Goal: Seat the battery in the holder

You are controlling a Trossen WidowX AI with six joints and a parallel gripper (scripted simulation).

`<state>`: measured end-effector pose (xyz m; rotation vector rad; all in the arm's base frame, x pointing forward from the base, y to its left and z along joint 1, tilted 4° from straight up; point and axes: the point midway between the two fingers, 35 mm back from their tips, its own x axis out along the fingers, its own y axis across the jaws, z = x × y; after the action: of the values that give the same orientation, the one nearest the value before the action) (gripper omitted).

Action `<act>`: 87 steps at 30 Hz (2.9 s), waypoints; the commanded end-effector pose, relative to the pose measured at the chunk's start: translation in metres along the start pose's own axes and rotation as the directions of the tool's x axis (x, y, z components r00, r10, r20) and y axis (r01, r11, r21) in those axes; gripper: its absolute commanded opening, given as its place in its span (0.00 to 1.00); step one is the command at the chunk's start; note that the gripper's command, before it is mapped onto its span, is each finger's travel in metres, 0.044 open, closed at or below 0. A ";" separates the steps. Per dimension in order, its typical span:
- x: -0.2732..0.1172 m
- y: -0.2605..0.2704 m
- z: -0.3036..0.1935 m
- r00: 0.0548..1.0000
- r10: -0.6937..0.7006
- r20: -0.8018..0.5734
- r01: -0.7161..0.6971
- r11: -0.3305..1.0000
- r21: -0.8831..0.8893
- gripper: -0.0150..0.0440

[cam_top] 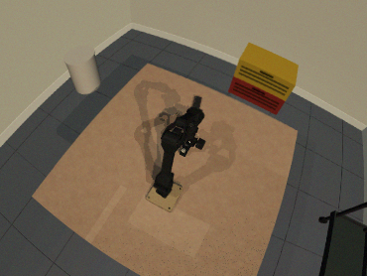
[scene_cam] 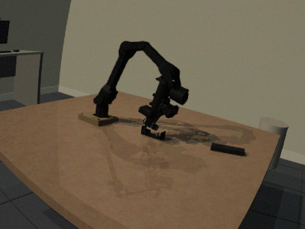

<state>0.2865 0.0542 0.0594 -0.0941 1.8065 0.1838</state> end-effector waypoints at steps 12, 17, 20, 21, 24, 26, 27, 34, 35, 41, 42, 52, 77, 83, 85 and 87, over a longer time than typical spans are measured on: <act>0.004 0.000 0.006 0.996 -0.001 -0.094 0.001 1.000 0.000 0.40; 0.006 0.000 0.007 0.992 -0.001 -0.128 0.001 1.000 0.000 0.40; 0.007 0.000 0.009 0.989 0.000 -0.149 0.000 1.000 0.000 0.40; 0.008 0.000 0.009 0.988 0.000 -0.156 0.000 1.000 0.000 0.40; 0.009 0.000 0.010 0.984 0.000 -0.176 0.000 1.000 0.000 0.40; 0.010 0.000 0.011 0.982 0.000 -0.190 0.000 1.000 0.000 0.40; 0.010 0.000 0.011 0.980 0.000 -0.197 0.000 1.000 0.000 0.40; 0.013 0.000 0.013 0.970 0.001 -0.244 -0.001 1.000 0.000 0.40; 0.013 0.000 0.014 0.968 0.001 -0.251 -0.001 1.000 0.000 0.40; 0.014 0.000 0.015 0.965 0.001 -0.261 -0.001 1.000 0.001 0.40; 0.014 0.000 0.016 0.965 0.001 -0.260 -0.001 1.000 0.001 0.40; 0.013 0.000 0.023 0.966 0.002 -0.259 -0.002 1.000 0.001 0.40; 0.011 0.000 0.035 0.966 0.004 -0.259 -0.003 1.000 0.002 0.40; 0.012 0.000 0.035 0.973 0.003 -0.232 -0.003 1.000 0.002 0.40; 0.012 0.000 0.035 0.975 0.003 -0.223 -0.003 1.000 0.002 0.40; 0.012 0.000 0.035 0.977 0.003 -0.213 -0.003 1.000 0.002 0.40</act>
<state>0.3141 0.0606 0.0400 -0.1118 2.0506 0.1774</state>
